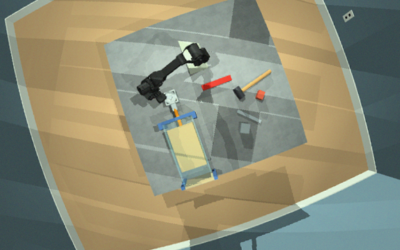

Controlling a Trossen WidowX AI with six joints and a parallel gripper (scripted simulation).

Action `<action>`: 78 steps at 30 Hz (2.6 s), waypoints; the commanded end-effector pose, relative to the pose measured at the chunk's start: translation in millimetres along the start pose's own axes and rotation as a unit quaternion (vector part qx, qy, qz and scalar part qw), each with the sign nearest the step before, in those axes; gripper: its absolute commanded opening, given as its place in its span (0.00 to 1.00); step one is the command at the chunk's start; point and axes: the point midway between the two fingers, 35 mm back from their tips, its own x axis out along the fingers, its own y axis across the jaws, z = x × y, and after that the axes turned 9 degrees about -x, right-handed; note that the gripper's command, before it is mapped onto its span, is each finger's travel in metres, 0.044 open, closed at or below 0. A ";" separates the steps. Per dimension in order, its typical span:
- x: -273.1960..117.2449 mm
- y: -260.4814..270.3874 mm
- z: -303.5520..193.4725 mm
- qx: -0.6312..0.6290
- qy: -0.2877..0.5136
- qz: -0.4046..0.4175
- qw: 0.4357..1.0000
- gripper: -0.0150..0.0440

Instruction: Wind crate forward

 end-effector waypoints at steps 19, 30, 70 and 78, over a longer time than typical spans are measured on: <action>12.8 28.9 28.4 -0.012 -0.011 0.014 1.000 0.25; 14.8 39.2 35.1 -0.013 -0.011 0.014 1.000 0.25; 17.5 82.7 49.4 -0.013 -0.011 0.016 1.000 0.25; 17.1 91.9 50.1 -0.013 -0.011 0.017 1.000 0.25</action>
